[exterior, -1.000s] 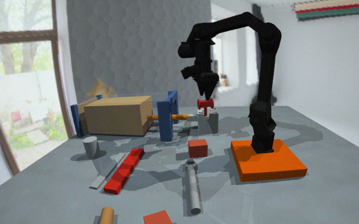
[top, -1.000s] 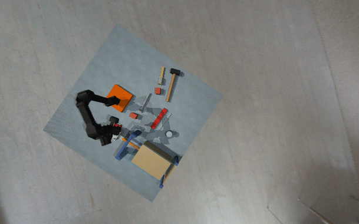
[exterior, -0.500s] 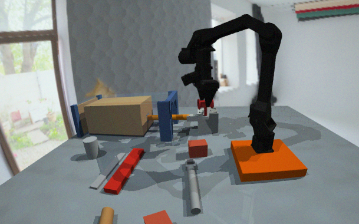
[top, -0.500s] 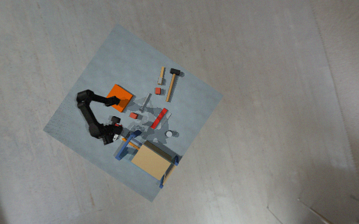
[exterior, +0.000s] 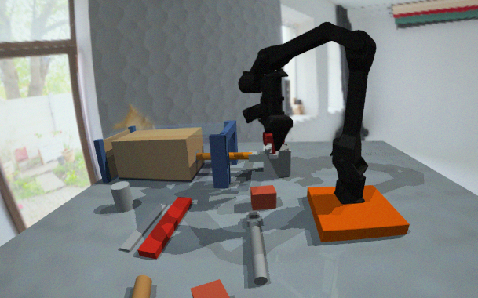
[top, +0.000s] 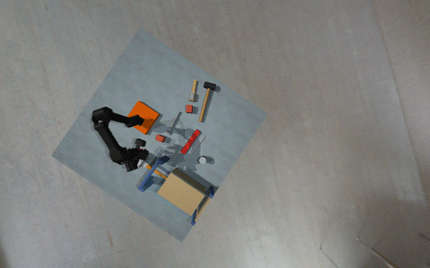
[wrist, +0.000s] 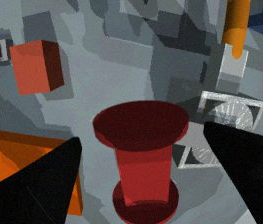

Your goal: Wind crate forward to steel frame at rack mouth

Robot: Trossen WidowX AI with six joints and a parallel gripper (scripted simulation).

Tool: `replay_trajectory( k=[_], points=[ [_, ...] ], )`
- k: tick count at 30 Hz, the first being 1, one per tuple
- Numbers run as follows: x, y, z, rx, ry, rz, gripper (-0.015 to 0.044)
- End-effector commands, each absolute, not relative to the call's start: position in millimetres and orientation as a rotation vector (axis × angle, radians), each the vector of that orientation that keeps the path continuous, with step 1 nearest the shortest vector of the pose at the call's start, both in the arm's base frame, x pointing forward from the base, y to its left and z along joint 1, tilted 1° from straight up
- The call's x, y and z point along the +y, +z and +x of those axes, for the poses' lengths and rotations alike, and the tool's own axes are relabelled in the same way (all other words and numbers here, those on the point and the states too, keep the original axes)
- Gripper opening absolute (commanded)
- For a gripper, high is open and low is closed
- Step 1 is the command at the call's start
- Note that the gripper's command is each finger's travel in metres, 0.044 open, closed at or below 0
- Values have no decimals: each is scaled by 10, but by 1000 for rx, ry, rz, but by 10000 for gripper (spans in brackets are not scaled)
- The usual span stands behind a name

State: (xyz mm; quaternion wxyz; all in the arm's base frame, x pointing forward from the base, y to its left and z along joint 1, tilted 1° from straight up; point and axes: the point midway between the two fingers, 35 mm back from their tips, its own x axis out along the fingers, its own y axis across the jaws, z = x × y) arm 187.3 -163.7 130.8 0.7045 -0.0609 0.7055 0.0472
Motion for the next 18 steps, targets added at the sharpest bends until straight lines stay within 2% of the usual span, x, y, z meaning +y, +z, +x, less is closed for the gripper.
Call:
replay_trajectory(
  k=[1,17,18],
  points=[
    [-1628,1269,1860,1569,102,-135,440],
    [-1636,1298,1872,1569,105,-135,20],
    [-1636,1298,1872,1569,105,-135,13]
  ],
)
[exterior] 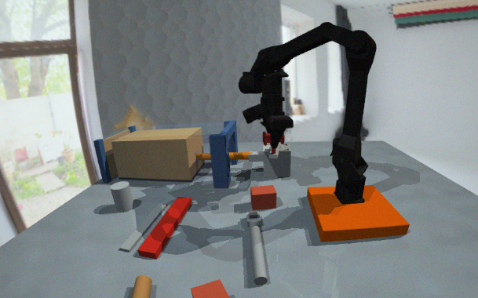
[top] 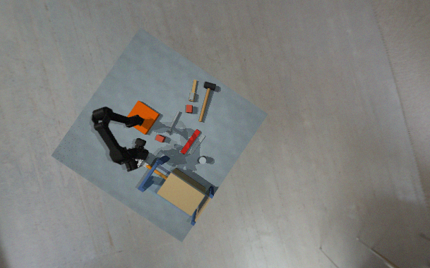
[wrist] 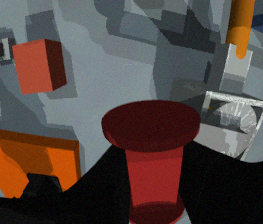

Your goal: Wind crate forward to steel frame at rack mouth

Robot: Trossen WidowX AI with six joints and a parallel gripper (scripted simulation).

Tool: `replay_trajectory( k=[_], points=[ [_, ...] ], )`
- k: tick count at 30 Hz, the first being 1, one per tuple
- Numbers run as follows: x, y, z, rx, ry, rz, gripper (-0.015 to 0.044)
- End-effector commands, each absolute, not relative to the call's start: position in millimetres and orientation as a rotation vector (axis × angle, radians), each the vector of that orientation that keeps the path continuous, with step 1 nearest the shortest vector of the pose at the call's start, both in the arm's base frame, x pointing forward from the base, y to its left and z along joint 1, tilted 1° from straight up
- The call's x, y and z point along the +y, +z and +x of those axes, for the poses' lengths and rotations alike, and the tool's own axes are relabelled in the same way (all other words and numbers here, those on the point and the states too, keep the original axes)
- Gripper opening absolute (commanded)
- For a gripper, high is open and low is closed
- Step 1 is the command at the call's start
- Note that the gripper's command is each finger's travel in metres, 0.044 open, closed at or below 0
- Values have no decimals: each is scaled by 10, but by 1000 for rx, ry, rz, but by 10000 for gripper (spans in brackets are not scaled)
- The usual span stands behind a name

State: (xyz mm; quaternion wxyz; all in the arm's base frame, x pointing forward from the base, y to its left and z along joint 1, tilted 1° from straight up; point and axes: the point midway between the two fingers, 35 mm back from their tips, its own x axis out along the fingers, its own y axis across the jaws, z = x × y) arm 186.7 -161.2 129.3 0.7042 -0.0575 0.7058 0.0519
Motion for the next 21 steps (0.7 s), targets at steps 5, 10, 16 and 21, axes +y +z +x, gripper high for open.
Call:
replay_trajectory(
  k=[5,10,16,21],
  points=[
    [-1636,1298,1872,1569,105,-135,0],
    [-1629,1254,1860,1569,102,-135,0],
    [-1627,1253,1850,1569,102,-135,0],
    [-1622,1253,1818,1569,102,-135,0]
  ],
)
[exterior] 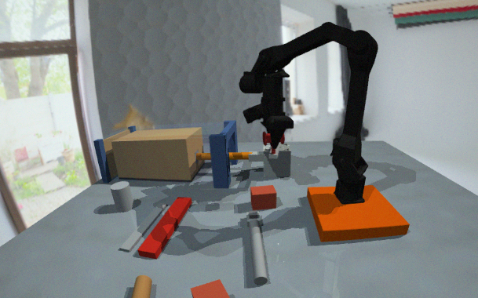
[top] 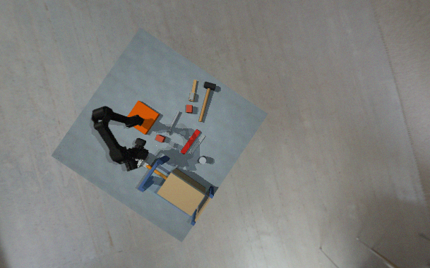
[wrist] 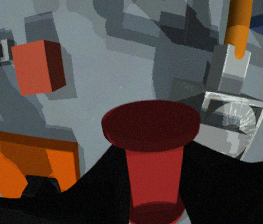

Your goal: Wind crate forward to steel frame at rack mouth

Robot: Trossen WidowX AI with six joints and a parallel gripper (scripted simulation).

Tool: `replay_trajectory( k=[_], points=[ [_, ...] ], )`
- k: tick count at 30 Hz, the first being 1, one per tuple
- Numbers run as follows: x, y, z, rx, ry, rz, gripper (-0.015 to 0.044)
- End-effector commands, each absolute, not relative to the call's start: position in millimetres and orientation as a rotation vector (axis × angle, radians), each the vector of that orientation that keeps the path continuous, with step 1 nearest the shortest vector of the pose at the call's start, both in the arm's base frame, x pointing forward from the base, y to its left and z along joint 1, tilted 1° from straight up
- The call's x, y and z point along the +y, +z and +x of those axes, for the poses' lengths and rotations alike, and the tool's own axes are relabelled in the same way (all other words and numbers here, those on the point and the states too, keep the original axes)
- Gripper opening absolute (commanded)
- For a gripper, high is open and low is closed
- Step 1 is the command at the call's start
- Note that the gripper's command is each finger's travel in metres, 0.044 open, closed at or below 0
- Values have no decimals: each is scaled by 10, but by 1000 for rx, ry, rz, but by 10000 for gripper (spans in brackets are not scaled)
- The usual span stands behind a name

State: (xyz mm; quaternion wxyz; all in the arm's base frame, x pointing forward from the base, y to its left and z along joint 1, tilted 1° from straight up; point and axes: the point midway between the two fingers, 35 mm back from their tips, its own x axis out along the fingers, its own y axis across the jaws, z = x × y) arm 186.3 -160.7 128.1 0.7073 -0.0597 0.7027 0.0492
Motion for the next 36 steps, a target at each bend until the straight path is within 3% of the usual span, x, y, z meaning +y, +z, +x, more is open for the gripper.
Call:
replay_trajectory(
  k=[1,36],
  points=[
    [-1622,1253,1818,1569,102,-135,0],
    [-1660,1253,1368,1573,102,-135,0]
  ],
)
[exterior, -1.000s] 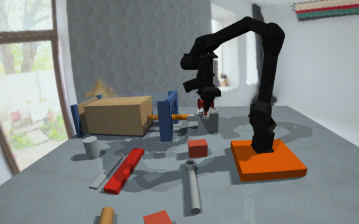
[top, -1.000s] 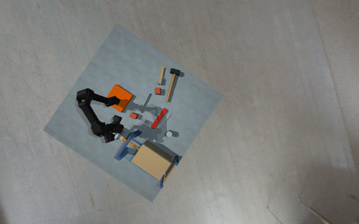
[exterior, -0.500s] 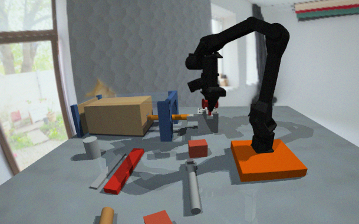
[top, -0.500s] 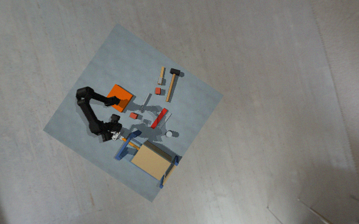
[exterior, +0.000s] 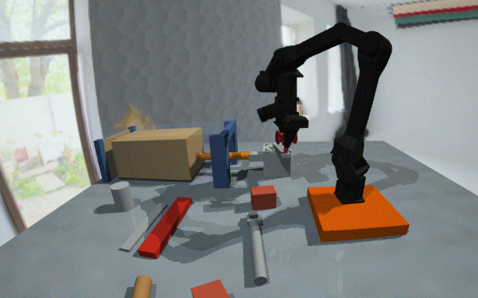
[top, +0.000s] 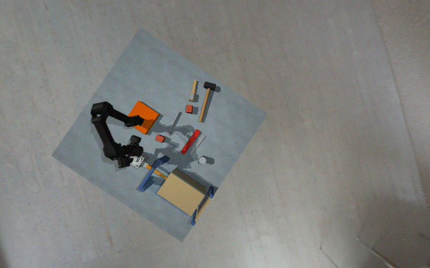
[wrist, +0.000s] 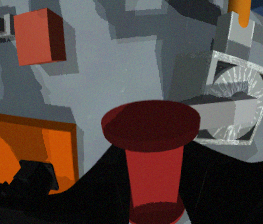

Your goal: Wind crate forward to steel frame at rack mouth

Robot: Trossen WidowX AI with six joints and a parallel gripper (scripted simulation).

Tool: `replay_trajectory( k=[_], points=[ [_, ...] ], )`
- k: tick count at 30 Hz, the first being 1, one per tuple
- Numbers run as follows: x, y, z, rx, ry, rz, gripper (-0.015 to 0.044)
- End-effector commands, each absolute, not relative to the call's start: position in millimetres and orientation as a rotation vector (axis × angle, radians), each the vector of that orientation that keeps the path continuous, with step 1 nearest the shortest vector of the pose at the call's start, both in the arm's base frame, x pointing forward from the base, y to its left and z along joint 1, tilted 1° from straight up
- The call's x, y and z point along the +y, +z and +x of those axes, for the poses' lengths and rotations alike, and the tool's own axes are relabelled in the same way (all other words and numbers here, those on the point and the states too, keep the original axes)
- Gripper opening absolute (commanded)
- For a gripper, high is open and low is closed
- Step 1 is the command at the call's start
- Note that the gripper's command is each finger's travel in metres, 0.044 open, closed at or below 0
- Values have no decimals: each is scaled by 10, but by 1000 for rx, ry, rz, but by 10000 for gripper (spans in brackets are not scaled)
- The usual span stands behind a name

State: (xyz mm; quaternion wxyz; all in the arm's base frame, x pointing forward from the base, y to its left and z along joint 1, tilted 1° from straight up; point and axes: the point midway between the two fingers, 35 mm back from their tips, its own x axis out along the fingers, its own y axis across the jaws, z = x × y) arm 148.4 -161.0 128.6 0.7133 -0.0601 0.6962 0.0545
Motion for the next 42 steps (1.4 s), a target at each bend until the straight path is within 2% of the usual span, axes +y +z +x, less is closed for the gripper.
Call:
replay_trajectory(
  k=[1,42],
  points=[
    [-1663,1253,1357,1573,102,-135,0],
    [-2000,1263,878,1577,100,-137,0]
  ],
)
